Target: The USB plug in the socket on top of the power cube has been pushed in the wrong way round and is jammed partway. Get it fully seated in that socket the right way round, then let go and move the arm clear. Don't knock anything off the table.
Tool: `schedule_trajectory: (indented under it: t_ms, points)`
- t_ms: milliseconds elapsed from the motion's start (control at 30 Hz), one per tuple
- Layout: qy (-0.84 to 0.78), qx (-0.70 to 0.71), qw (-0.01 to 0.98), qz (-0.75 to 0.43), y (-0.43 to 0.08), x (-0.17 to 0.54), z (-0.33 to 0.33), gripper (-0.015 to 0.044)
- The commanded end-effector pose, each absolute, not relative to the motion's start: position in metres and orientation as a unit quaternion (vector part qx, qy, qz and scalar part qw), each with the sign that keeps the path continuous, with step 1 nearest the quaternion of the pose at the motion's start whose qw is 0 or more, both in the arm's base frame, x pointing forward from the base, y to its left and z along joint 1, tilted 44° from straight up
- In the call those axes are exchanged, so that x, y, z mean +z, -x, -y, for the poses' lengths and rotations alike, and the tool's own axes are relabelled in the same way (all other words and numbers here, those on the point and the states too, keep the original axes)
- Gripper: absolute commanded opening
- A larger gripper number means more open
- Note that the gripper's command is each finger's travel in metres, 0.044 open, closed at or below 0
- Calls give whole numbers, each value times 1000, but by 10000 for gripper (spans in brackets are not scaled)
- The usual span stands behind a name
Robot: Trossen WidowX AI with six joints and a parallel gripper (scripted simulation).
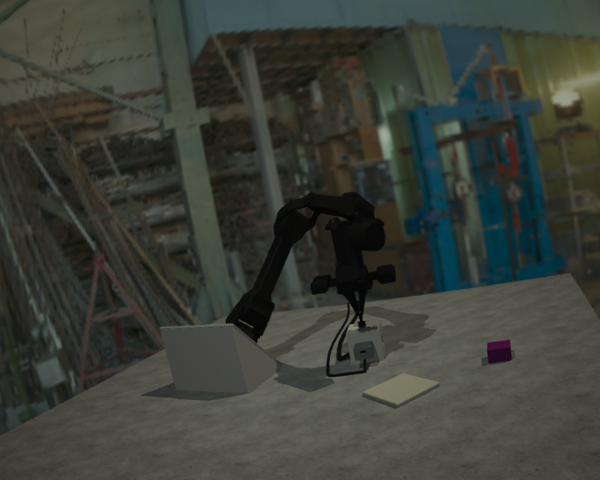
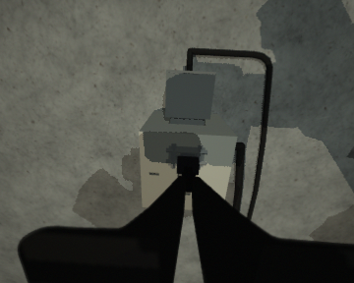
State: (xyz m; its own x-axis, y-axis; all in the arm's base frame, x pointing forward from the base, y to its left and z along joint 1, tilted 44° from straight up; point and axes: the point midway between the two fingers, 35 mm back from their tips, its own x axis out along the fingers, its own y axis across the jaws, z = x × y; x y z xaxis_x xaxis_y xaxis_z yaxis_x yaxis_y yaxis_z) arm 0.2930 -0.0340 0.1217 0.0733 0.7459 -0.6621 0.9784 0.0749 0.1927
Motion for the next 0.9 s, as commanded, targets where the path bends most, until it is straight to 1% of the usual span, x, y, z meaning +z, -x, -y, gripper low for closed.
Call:
schedule_trajectory:
  t_ms: [0,867]
  points:
    - [-659,-178,324,-655,-294,122,33,0]
    - [-659,-178,324,-655,-294,119,31,0]
